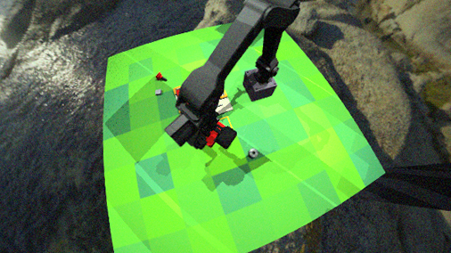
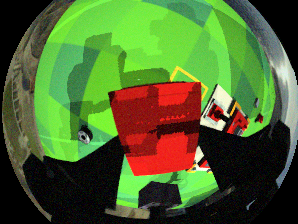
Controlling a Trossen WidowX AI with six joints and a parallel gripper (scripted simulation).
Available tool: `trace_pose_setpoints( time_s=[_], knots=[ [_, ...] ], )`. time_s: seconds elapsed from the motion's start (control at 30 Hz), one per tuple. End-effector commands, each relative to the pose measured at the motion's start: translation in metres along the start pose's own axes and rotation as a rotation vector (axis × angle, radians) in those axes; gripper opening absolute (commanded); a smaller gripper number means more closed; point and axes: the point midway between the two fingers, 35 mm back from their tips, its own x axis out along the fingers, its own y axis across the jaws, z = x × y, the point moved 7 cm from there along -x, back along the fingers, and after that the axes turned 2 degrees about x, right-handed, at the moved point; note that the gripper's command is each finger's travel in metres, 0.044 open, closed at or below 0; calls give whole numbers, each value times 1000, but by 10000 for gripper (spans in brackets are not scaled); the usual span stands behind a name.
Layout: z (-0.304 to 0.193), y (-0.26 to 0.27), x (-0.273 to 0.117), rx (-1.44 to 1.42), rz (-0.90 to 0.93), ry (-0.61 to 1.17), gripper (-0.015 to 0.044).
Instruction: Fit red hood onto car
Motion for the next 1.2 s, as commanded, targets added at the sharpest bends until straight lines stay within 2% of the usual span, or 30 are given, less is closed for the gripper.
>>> trace_pose_setpoints(
  time_s=[0.0,1.17],
  knots=[
    [-1,-12,0,21,1,-4,0],
    [-34,-144,-2,285,-15,-11,0]
  ],
)
